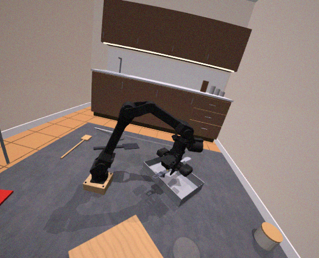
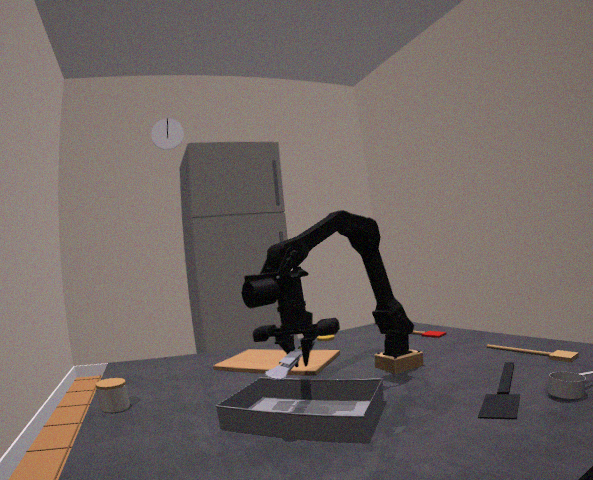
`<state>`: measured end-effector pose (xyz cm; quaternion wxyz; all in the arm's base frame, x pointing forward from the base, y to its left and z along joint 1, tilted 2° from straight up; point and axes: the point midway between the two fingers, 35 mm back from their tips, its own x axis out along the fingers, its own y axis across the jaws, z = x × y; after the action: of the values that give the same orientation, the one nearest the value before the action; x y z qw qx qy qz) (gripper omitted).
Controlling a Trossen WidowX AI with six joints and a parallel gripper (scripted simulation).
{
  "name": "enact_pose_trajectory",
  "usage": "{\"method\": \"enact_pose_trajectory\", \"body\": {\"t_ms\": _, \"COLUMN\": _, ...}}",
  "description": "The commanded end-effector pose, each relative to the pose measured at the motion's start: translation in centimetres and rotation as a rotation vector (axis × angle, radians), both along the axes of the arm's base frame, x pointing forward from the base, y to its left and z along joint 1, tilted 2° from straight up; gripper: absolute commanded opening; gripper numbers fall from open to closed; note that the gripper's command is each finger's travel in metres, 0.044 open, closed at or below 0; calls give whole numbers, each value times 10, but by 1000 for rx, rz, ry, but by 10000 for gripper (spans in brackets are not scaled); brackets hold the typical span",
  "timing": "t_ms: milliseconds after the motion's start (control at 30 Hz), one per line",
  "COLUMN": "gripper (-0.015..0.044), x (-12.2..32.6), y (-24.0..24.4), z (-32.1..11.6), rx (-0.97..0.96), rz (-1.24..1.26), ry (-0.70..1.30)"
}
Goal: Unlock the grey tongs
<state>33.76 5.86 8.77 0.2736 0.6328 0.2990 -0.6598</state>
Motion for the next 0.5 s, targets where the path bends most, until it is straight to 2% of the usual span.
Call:
{"method": "enact_pose_trajectory", "body": {"t_ms": 0, "gripper": -150, "x": 0, "y": 0, "z": 2, "rx": -29, "rz": -6, "ry": -48}}
{"method": "enact_pose_trajectory", "body": {"t_ms": 300, "gripper": -150, "x": 1, "y": -2, "z": 1, "rx": -24, "rz": 6, "ry": -35}}
{"method": "enact_pose_trajectory", "body": {"t_ms": 467, "gripper": -150, "x": 8, "y": -21, "z": 8, "rx": -24, "rz": 75, "ry": -39}}
